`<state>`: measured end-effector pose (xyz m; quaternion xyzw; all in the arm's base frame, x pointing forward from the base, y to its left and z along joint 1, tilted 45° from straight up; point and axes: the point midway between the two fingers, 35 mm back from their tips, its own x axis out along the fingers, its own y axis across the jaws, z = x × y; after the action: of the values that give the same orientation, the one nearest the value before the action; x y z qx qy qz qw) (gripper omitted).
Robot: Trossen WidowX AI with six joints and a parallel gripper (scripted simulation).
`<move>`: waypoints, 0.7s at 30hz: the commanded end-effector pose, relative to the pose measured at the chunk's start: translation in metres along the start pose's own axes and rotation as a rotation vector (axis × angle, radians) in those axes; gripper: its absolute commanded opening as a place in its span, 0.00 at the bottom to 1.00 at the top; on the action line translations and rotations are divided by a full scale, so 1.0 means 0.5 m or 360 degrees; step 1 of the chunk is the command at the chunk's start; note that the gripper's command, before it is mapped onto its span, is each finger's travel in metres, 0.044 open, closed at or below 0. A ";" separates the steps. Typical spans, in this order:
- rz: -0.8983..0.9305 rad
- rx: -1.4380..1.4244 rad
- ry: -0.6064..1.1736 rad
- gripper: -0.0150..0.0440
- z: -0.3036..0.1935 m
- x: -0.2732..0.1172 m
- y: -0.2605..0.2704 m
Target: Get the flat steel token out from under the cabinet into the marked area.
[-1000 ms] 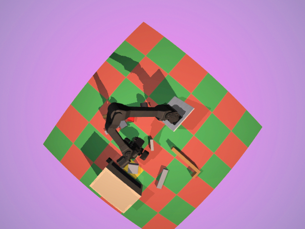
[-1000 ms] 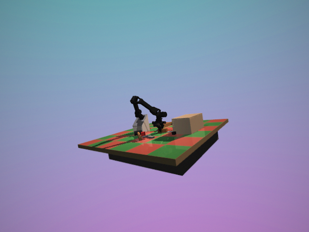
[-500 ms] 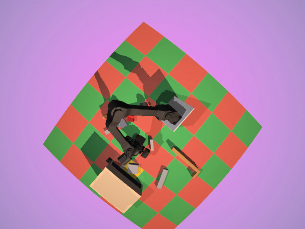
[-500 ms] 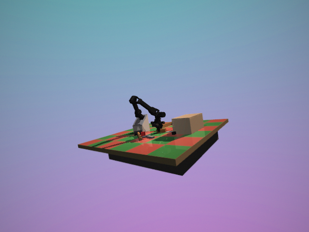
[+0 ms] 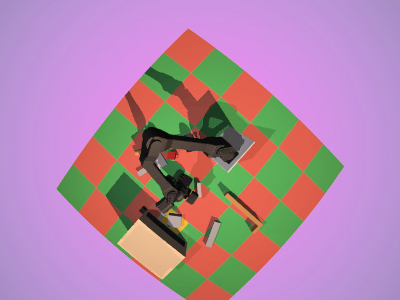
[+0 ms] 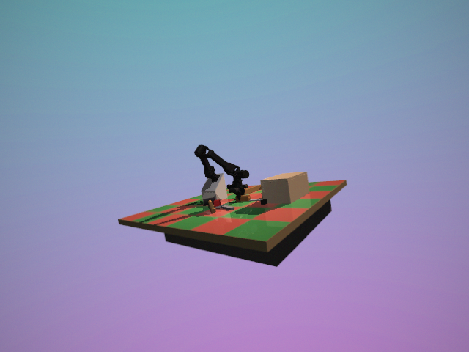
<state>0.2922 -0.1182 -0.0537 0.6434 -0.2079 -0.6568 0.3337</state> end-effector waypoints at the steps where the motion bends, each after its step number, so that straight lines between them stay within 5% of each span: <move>1: -0.0004 -0.0015 -0.0011 0.25 0.018 0.002 -0.002; 21: -0.0004 -0.0017 -0.0013 0.25 0.063 0.002 0.002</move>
<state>0.2698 -0.1234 -0.0502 0.6427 -0.2079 -0.6572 0.3344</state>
